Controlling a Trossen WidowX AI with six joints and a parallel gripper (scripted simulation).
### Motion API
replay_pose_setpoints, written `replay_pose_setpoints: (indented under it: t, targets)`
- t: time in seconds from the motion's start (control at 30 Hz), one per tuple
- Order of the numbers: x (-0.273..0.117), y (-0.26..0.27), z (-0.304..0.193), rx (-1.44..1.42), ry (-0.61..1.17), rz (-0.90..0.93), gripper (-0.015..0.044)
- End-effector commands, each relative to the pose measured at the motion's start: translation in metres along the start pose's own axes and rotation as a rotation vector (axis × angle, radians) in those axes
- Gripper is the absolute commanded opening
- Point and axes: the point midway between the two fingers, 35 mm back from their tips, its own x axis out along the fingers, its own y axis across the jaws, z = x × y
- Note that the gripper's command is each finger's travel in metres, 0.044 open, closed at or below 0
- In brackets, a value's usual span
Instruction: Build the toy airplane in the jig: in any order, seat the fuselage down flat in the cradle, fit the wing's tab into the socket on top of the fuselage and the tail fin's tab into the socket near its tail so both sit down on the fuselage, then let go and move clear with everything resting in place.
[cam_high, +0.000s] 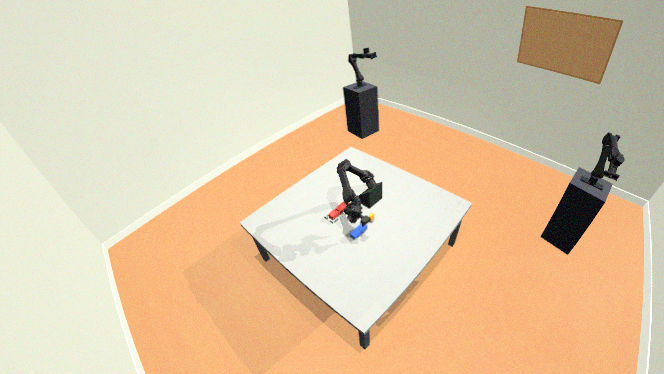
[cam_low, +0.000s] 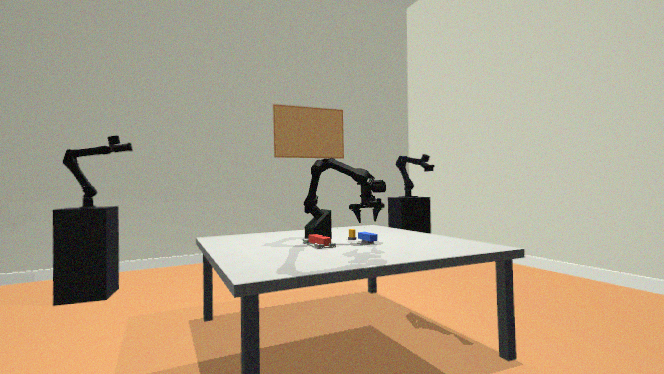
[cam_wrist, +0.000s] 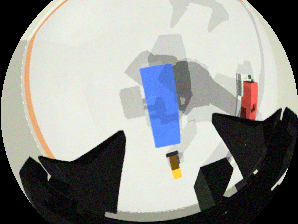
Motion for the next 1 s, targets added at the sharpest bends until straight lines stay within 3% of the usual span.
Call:
replay_pose_setpoints:
  t: [0.0,0.97]
  targets:
    - [0.027,0.000,-0.004,-0.009,0.014,-0.014,0.0440]
    - [0.073,-0.001,-0.004,-0.008,0.013,-0.015,0.0440]
